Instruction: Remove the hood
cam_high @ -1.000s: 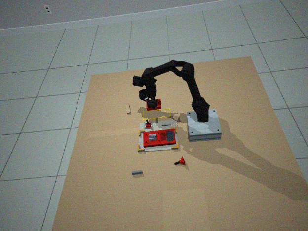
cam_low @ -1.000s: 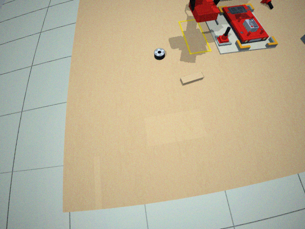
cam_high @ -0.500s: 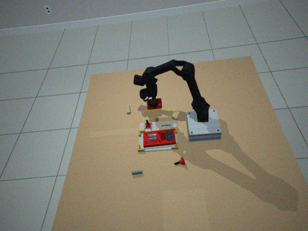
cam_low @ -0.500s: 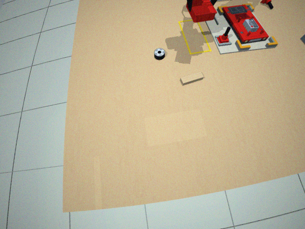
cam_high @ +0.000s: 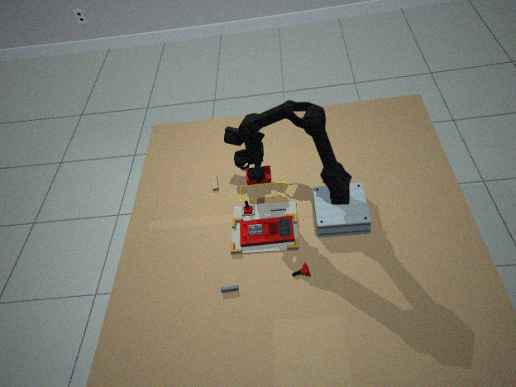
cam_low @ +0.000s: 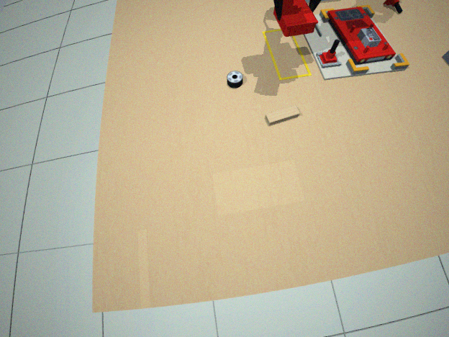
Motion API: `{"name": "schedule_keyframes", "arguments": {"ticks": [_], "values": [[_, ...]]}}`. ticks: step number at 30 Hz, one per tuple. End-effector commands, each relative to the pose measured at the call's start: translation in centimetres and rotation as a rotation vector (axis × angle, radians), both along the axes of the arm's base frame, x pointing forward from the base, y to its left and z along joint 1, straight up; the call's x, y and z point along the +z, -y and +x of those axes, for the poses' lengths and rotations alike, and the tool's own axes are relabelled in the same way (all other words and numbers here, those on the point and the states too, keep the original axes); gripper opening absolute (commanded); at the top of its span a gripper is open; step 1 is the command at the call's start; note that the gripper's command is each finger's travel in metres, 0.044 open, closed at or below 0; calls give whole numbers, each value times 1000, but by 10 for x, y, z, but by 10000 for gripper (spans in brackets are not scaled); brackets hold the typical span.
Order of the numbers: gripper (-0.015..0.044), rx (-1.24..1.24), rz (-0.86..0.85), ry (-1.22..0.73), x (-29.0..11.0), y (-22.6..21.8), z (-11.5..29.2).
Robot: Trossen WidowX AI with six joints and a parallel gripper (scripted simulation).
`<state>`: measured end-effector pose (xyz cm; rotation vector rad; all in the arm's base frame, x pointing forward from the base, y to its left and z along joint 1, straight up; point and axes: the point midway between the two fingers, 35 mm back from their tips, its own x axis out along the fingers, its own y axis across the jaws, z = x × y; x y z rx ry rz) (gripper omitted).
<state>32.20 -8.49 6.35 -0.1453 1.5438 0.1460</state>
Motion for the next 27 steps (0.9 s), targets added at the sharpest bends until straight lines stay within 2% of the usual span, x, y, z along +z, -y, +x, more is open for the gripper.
{"name": "schedule_keyframes", "arguments": {"ticks": [1, 27], "values": [[0, 4, -3, -2, -4, 1, 0], [0, 4, -3, -2, -19, 1, 1]]}}
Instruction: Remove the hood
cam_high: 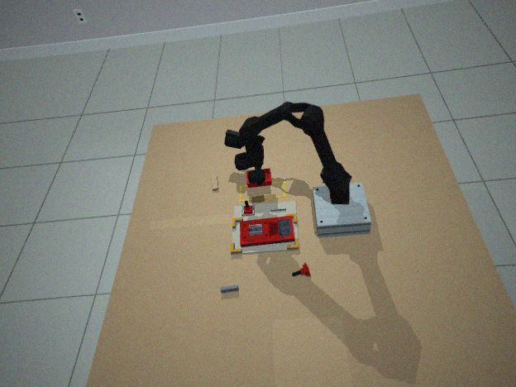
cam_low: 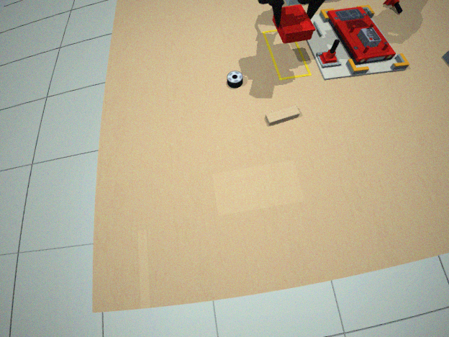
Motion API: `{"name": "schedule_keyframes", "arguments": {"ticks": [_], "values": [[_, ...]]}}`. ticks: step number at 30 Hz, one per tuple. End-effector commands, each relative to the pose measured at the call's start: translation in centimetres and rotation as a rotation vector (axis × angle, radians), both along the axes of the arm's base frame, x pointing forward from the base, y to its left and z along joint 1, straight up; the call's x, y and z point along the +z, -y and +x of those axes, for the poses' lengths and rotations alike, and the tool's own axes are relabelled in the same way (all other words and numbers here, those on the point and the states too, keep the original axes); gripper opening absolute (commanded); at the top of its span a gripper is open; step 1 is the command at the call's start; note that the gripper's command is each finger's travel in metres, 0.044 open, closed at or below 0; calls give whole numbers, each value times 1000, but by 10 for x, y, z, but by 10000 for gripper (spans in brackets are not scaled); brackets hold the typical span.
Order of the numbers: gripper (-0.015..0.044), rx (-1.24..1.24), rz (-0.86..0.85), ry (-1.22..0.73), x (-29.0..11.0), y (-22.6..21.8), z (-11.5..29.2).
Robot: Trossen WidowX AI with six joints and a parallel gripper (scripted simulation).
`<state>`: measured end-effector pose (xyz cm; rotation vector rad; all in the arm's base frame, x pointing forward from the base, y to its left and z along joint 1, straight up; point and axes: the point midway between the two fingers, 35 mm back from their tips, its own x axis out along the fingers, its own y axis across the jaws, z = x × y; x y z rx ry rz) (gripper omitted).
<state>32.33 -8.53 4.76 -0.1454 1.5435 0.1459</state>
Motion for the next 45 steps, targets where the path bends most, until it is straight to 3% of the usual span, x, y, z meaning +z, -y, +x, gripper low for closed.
{"name": "schedule_keyframes", "arguments": {"ticks": [1, 45], "values": [[0, 4, -3, -2, -4, 1, 0], [0, 4, -3, -2, -30, 1, 0]]}}
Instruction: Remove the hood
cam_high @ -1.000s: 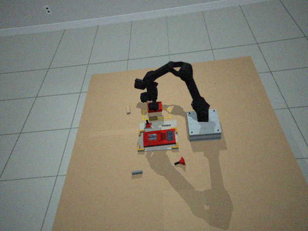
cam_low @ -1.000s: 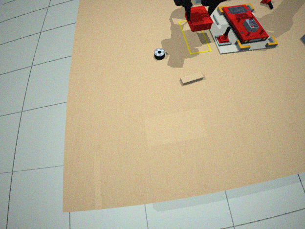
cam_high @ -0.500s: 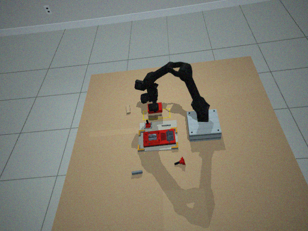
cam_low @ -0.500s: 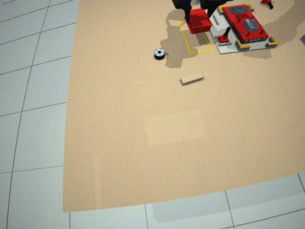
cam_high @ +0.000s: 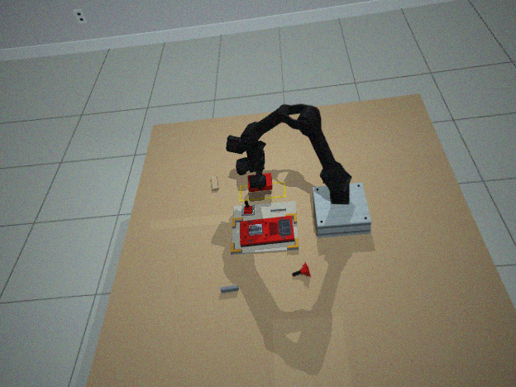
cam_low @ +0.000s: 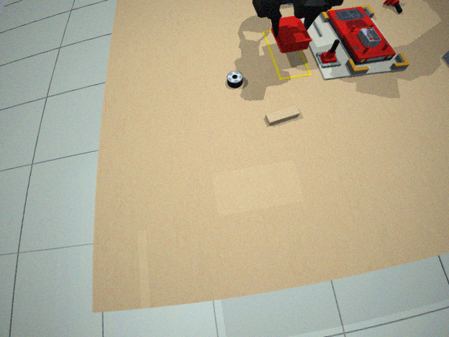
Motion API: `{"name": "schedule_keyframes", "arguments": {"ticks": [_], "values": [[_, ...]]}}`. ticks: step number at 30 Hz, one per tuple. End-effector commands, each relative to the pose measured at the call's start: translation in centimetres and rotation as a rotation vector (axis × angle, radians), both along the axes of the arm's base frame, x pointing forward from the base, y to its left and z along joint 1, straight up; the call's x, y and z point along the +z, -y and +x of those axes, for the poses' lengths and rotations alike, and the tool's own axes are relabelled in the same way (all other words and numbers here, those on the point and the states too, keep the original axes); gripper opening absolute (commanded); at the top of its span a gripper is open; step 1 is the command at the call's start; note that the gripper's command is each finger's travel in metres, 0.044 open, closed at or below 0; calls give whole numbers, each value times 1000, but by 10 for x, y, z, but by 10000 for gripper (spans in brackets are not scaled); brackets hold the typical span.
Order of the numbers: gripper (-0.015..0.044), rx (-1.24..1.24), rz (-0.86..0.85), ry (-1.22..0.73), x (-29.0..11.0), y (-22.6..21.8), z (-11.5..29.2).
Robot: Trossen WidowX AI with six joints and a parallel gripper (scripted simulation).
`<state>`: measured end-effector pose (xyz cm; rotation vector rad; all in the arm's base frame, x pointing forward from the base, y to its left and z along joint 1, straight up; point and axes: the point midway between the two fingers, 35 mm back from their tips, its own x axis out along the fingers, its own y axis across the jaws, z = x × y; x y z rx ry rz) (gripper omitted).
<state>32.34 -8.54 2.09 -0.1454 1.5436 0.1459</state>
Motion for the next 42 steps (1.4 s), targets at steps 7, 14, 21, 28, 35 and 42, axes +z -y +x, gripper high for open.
{"name": "schedule_keyframes", "arguments": {"ticks": [7, 14, 21, 28, 35, 42], "values": [[0, 4, -3, -2, -7, 0, 0], [0, 4, -3, -2, -11, 0, -1], [0, 4, -3, -2, -16, 0, -1], [0, 4, -3, -2, -20, 0, -1], [0, 4, -3, -2, -23, 0, -2], [0, 4, -3, -2, -25, 0, -2]]}}
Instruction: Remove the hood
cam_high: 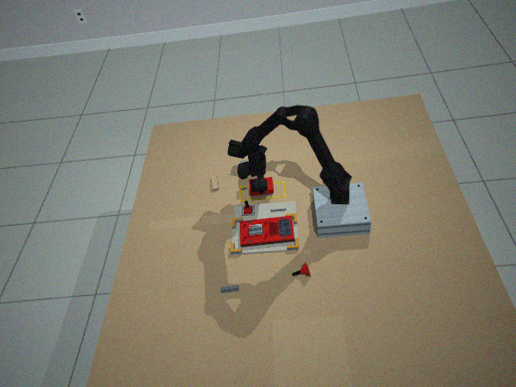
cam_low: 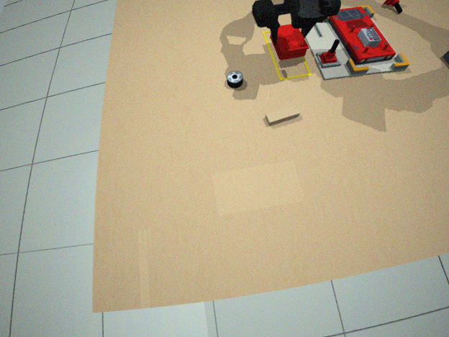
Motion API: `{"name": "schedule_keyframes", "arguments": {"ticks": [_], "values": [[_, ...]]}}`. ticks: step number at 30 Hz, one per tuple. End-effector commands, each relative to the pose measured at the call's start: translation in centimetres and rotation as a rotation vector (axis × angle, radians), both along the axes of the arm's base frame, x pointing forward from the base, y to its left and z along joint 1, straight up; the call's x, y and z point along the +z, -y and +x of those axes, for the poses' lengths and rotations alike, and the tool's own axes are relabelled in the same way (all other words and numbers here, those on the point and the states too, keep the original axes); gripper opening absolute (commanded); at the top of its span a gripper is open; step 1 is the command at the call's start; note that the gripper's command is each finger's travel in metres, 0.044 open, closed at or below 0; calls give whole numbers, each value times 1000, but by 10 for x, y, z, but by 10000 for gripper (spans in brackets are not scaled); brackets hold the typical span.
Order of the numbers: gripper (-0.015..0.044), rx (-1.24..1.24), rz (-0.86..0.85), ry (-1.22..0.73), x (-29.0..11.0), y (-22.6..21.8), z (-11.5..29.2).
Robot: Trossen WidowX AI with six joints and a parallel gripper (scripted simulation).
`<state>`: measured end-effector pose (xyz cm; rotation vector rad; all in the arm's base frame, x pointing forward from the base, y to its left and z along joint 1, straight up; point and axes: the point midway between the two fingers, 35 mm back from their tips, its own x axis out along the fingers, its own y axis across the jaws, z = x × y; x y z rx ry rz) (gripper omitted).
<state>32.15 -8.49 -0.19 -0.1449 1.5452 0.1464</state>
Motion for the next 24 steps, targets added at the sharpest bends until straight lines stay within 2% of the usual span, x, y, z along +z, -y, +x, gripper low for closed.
{"name": "schedule_keyframes", "arguments": {"ticks": [1, 24], "values": [[0, 4, -3, -1, -3, 1, 0], [0, 4, -3, -1, -14, 1, 0]]}}
